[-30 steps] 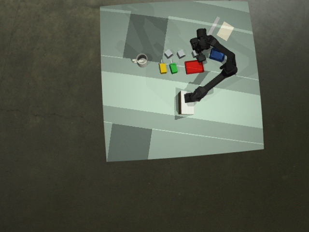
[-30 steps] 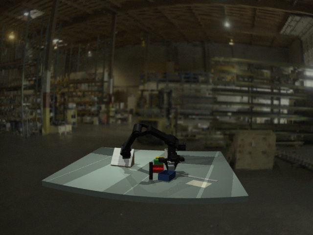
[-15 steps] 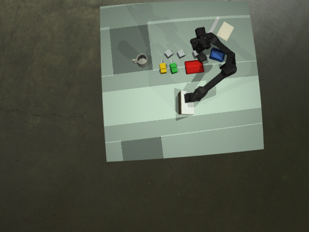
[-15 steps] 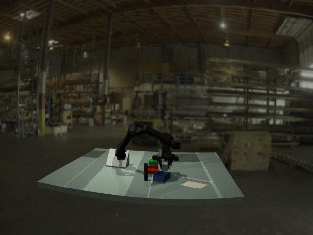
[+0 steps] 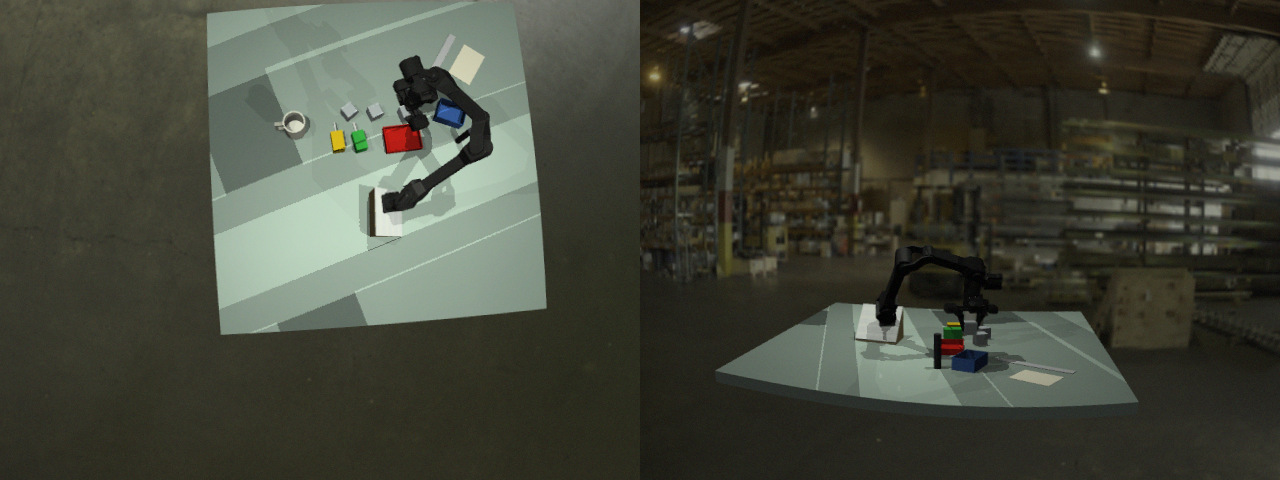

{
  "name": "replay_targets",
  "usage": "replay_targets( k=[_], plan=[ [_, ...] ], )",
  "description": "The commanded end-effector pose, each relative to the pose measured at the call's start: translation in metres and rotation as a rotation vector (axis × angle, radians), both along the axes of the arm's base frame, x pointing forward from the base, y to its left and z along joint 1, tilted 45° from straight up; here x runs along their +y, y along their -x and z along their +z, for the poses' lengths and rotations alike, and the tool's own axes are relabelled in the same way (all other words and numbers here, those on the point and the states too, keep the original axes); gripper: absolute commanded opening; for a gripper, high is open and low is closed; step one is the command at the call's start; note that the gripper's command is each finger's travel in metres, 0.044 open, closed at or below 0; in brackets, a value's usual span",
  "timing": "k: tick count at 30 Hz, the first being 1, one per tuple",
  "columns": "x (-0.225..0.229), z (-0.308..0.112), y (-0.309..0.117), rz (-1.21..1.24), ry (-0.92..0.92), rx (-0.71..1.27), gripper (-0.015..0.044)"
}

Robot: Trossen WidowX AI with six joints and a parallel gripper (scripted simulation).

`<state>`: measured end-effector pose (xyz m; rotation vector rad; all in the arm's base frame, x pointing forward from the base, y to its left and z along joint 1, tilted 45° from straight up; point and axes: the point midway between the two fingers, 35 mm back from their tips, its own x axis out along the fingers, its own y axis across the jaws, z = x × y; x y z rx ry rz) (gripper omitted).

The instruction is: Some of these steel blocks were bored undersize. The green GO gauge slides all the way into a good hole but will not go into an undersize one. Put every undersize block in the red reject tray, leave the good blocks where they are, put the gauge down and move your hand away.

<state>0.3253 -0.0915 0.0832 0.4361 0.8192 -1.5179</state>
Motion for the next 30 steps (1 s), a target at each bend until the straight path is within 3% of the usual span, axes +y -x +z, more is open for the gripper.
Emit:
replay_targets(
  k=[1,8,30],
  plan=[
    [0.022,-0.002,0.021,0.012,-0.01,-0.033,0.0],
    [0.04,-0.018,0.069,-0.004,-0.005,-0.044,0.0],
    [0.018,-0.041,0.073,-0.004,-0.005,-0.045,0.0]
  ],
)
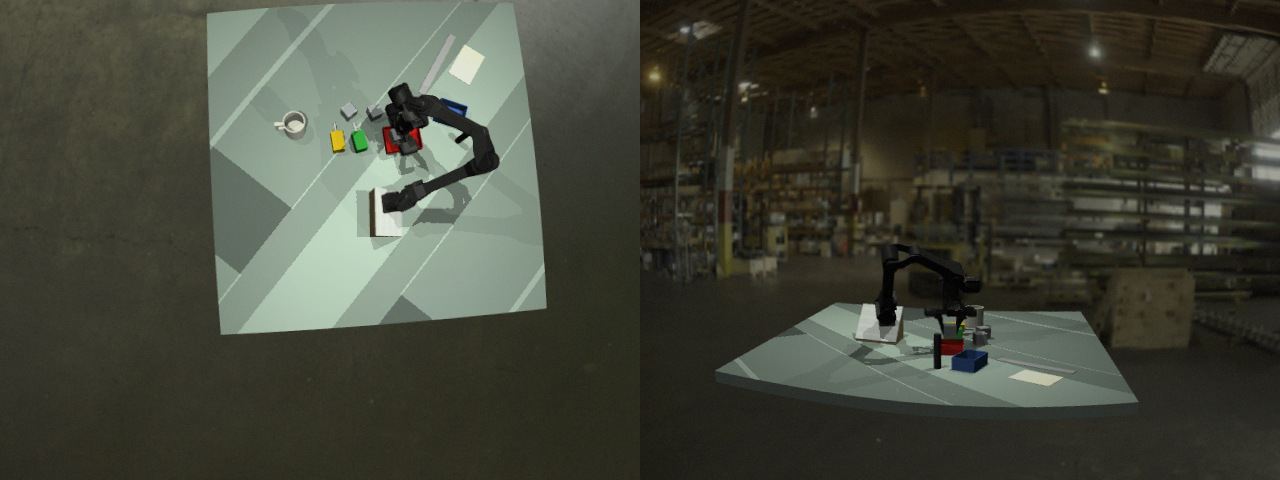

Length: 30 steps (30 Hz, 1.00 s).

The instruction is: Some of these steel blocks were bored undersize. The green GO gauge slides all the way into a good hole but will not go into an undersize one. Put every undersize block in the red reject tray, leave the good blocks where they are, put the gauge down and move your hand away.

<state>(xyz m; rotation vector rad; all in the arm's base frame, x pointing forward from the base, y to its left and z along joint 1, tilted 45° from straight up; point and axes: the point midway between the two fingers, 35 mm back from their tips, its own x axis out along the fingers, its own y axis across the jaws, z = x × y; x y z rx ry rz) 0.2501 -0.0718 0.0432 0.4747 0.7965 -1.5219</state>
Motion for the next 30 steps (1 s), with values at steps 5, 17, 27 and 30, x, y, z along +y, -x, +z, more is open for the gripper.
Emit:
replay_targets(
  k=[5,17,27,30],
  plan=[
    [-0.008,-0.007,-0.001,0.015,0.004,-0.012,0.0],
    [-0.012,-0.011,0.002,0.0,0.001,-0.007,0.0184],
    [0.019,0.02,-0.004,0.014,0.003,-0.011,0.044],
    [0.021,0.022,-0.005,0.014,0.003,-0.011,0.044]
  ],
)
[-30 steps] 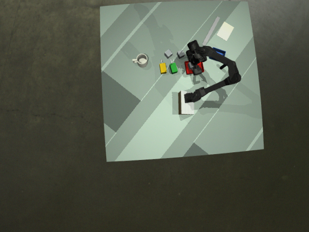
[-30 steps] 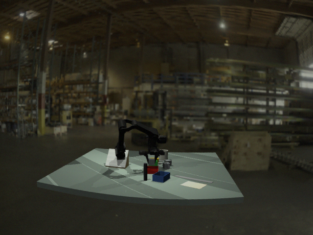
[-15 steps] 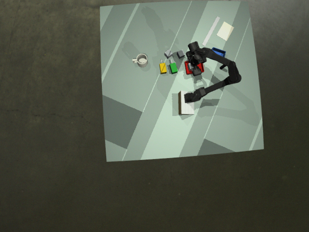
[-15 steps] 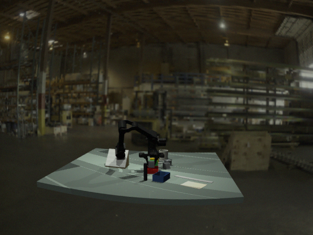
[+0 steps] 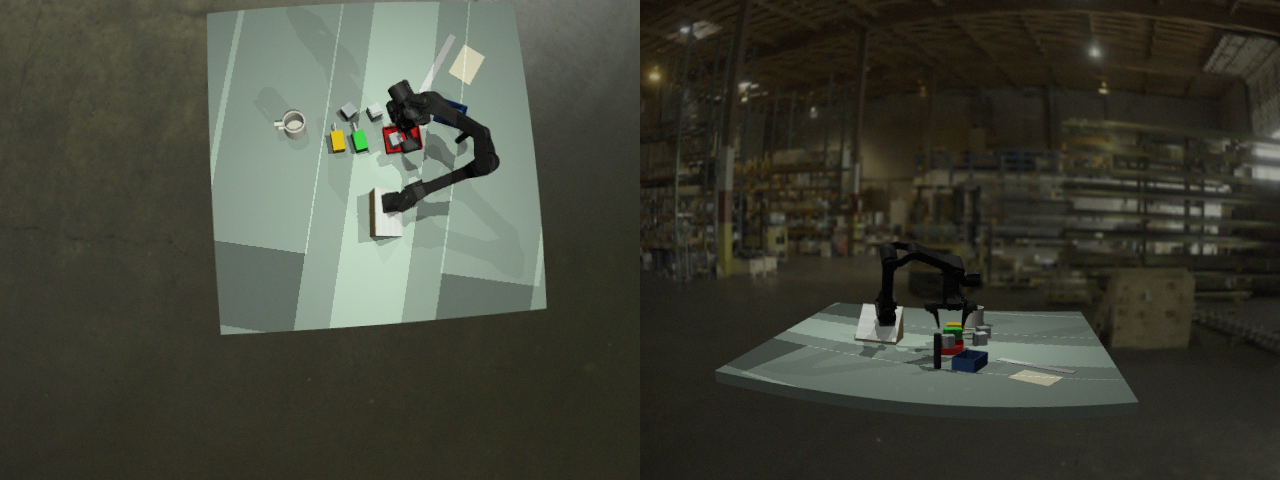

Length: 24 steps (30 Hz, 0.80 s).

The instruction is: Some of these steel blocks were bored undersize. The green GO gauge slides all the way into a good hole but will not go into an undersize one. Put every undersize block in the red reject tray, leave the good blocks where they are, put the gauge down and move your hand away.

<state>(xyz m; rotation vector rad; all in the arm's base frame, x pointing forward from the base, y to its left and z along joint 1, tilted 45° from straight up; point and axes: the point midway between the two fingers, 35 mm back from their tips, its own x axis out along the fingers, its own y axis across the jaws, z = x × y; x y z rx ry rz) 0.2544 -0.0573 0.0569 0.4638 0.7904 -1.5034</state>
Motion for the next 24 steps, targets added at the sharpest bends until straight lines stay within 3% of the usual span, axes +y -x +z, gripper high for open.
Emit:
replay_targets(
  k=[1,2,7,15,16,24],
  plan=[
    [0.006,0.008,0.0,-0.006,-0.004,-0.007,0.044],
    [0.002,0.003,-0.001,0.002,0.0,-0.003,0.044],
    [0.014,-0.006,-0.039,0.03,-0.006,0.023,0.0325],
    [0.039,-0.037,-0.105,0.085,-0.019,0.075,0.0325],
    [0.032,-0.024,-0.091,0.067,-0.012,0.041,0.0299],
    [0.032,-0.024,-0.091,0.067,-0.012,0.041,0.0089]
  ],
)
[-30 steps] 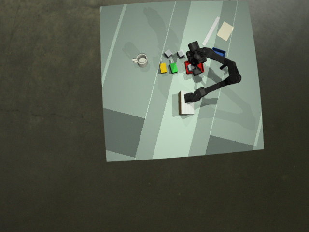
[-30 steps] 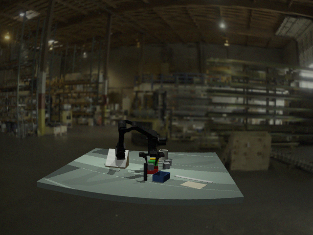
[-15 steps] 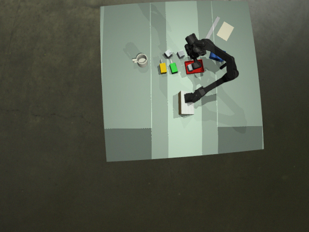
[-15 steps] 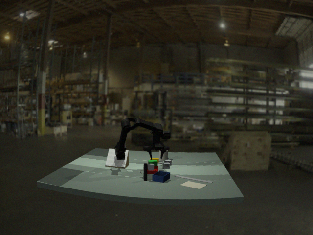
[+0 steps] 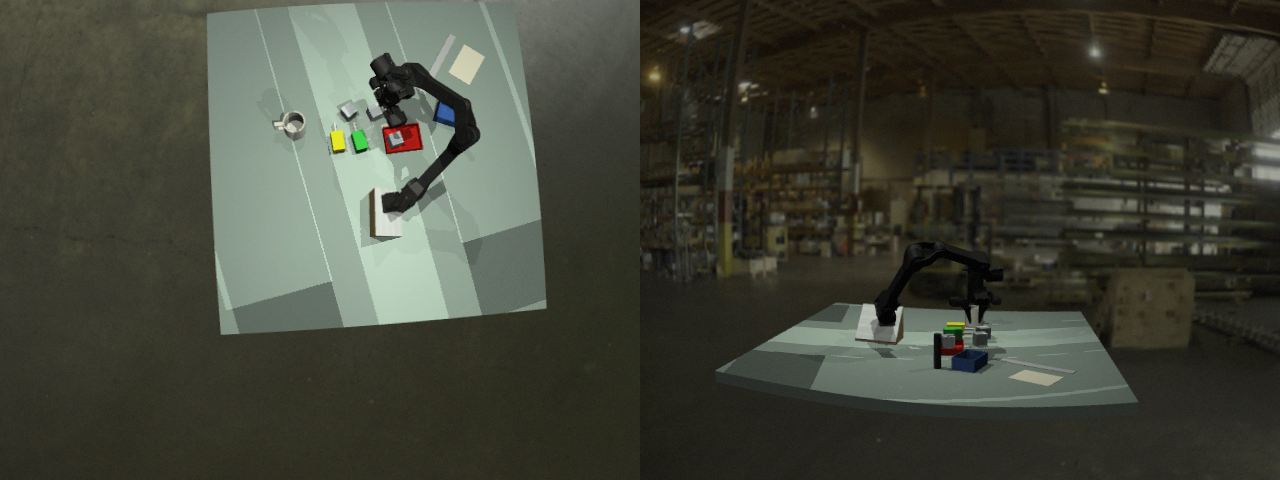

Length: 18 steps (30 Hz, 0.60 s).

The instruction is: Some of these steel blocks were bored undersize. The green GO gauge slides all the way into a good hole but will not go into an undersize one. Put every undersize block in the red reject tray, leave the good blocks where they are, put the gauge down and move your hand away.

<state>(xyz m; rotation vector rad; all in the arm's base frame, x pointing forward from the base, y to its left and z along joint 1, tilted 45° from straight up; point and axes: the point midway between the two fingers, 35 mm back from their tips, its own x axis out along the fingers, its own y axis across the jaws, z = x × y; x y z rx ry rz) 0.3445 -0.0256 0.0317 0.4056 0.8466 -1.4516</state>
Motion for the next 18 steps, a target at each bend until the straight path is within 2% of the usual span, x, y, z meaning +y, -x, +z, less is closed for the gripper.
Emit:
replay_targets(
  k=[1,4,15,18],
  plan=[
    [-0.0001,0.0017,-0.0004,-0.001,0.0,-0.009,0.0063],
    [-0.0001,0.0017,-0.0004,-0.001,0.0,-0.009,0.0],
    [-0.0002,0.0017,-0.0001,-0.002,-0.001,-0.008,0.0],
    [0.0,0.0015,-0.0002,0.0,-0.001,-0.004,0.0079]
  ],
)
